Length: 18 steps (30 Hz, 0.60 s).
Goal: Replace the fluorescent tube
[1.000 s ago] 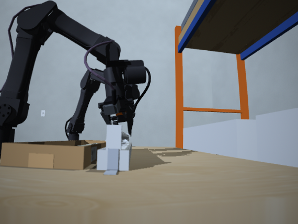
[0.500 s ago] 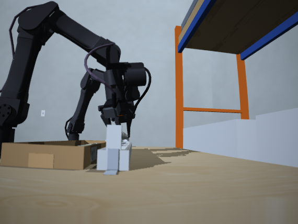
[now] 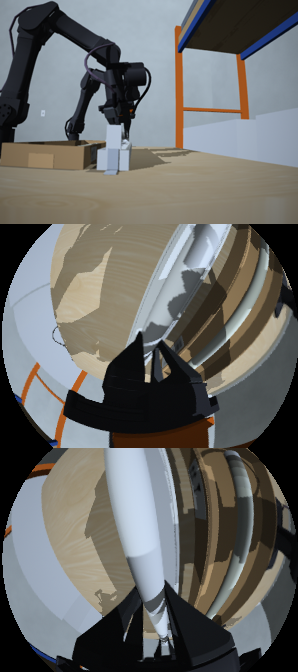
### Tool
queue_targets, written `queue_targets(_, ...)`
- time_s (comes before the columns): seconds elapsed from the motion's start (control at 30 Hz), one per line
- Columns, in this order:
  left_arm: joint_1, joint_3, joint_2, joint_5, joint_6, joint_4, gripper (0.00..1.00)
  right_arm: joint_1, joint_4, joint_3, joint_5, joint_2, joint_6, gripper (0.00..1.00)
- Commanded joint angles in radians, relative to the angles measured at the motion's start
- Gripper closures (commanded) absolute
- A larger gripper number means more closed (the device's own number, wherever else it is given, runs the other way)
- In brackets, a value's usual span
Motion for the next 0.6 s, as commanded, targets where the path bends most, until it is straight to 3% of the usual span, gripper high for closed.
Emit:
queue_targets(0.0, 0.000, 0.021, -0.032, -0.008, -0.001, 0.017, 0.89, -0.008, -0.011, 0.023, 0.010, -0.005, -0.008, 0.89)
queue_targets(0.57, -0.001, 0.015, -0.036, -0.008, -0.001, 0.018, 0.89, -0.008, -0.021, 0.017, 0.010, -0.010, 0.003, 0.89)
